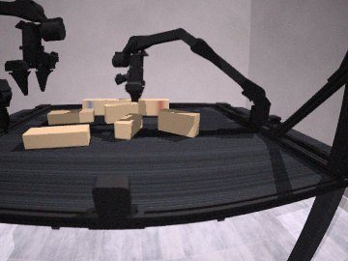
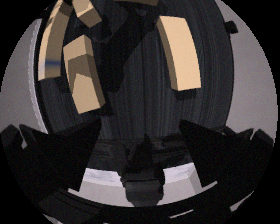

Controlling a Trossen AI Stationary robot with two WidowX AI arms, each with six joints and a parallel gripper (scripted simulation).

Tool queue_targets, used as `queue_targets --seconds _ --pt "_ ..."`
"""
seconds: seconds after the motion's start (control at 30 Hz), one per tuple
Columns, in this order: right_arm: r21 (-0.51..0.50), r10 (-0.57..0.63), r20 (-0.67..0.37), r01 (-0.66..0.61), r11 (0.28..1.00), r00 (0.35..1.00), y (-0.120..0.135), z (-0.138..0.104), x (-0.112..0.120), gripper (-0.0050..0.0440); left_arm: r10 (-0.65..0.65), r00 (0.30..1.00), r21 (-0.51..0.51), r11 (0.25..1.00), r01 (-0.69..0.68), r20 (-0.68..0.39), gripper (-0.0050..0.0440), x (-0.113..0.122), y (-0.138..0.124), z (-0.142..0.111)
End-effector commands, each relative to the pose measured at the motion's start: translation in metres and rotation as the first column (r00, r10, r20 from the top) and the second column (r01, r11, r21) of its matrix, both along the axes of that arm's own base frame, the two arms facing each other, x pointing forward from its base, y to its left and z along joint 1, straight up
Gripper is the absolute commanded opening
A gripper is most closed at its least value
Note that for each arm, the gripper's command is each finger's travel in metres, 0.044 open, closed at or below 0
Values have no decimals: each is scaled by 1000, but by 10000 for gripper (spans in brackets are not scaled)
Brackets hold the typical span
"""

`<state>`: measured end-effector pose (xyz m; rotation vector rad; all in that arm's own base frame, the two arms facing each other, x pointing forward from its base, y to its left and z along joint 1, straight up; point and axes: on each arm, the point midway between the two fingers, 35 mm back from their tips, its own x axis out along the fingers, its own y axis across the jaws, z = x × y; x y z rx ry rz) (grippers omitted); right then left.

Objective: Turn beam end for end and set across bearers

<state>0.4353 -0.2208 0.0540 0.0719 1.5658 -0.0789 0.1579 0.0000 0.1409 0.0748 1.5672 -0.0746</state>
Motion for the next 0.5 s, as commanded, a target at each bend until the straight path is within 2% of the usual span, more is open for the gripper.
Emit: queue_targets --seconds 0.0,0.33,0.37,0.47 --pt "-5 -2 15 2 1000 1000 0 8 1 440 -3 1000 0 1000 3 -2 440 0 0 0" --pt "-5 -2 16 2 1000 1000 1 15 -1 440 -3 1000 0 1000 3 -2 440 0 0 0" --pt "0 -2 -1 2 1000 1000 0 6 -3 440 -3 1000 -1 1000 3 3 440 1 0 0" --pt "-20 -35 14 35 999 999 -12 13 -7 440 -48 998 -12 999 49 42 440 10 -7 3"
